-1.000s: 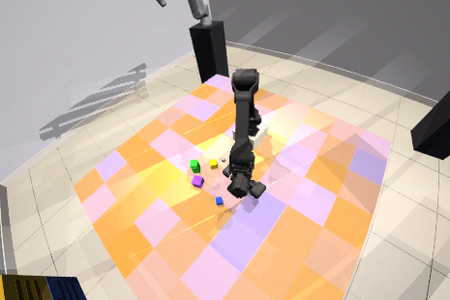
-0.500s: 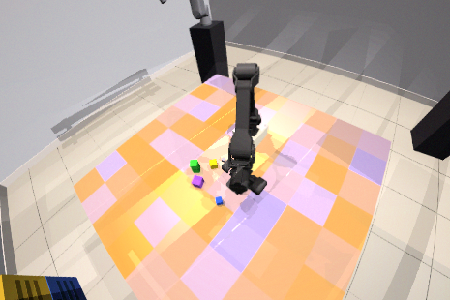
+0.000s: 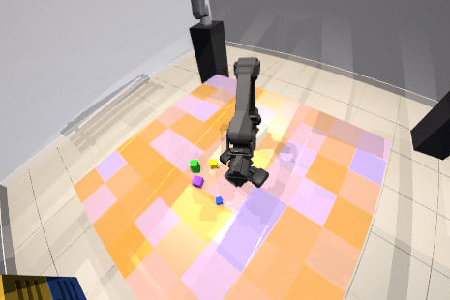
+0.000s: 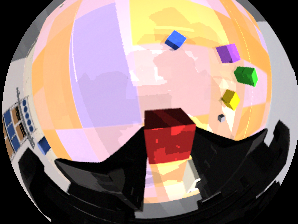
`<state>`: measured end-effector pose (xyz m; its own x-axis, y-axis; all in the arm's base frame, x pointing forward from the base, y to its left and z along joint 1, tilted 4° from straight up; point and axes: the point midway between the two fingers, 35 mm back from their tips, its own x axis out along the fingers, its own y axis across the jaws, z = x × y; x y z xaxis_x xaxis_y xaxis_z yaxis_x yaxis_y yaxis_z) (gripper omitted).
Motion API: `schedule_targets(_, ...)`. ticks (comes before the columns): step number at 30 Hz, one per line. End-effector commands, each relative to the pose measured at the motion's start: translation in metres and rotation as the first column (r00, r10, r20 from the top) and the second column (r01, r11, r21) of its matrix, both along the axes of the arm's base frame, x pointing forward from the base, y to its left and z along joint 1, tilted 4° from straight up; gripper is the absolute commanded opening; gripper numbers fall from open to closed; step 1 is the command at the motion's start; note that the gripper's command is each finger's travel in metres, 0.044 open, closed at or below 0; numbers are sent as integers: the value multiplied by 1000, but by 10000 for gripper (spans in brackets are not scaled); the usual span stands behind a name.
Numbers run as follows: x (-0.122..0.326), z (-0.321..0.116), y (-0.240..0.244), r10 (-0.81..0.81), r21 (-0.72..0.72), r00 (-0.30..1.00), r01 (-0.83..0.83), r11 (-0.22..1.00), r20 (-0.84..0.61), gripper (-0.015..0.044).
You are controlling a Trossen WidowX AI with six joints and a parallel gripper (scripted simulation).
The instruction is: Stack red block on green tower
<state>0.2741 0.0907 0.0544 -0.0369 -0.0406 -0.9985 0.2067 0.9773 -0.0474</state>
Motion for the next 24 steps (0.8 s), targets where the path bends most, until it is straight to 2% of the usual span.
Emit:
schedule_targets(1,1,15,1,-5,-2,1000,5,1000,6,0)
schedule_targets(10,2,15,-3,-6,-2,1000,6,1000,6,0)
schedule_targets(24,24,18,-72,-20,-10,1000,20,1000,5,0)
